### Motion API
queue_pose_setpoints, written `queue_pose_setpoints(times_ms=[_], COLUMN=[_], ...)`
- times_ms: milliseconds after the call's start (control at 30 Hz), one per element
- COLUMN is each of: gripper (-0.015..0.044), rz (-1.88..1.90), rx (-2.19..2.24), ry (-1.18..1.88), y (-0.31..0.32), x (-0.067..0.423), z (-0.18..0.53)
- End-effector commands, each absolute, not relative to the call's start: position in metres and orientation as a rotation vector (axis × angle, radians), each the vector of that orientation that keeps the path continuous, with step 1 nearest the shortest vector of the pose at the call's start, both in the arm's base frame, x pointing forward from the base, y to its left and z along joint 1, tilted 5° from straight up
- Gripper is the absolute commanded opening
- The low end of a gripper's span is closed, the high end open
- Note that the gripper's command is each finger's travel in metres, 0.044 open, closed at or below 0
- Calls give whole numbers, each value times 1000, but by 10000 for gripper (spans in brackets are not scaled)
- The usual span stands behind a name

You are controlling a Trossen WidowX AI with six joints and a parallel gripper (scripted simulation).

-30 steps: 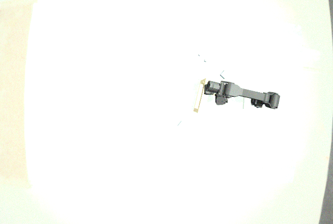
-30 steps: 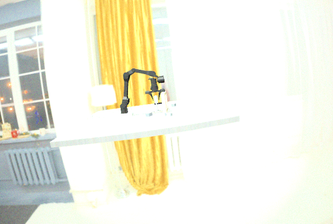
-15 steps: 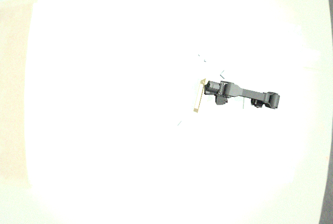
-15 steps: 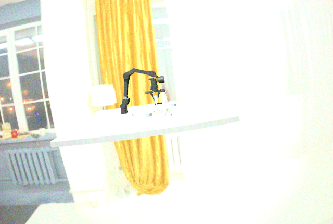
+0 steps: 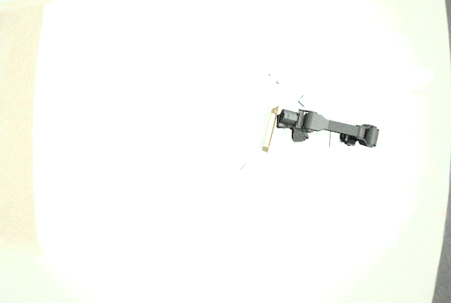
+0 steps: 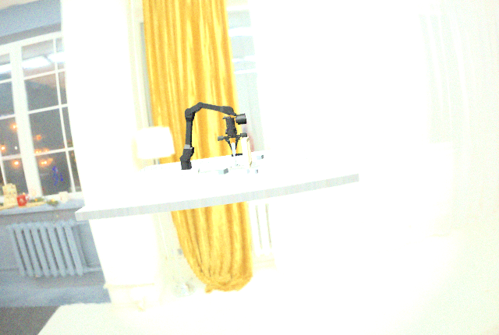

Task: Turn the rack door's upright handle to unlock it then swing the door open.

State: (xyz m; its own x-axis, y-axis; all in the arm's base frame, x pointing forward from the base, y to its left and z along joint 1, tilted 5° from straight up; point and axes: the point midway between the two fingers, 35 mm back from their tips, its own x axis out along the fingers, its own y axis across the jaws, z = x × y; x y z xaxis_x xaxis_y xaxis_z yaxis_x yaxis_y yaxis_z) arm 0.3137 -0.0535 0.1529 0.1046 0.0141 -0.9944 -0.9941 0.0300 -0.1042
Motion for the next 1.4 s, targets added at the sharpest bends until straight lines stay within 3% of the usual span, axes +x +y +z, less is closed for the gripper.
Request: queue_pose_setpoints(times_ms=[0, 1367], gripper=[24, 13], rz=[1122, 657], rx=[-1222, -696], ry=[1131, 1357], y=[-53, -22], x=[314, 280], z=[152, 149])
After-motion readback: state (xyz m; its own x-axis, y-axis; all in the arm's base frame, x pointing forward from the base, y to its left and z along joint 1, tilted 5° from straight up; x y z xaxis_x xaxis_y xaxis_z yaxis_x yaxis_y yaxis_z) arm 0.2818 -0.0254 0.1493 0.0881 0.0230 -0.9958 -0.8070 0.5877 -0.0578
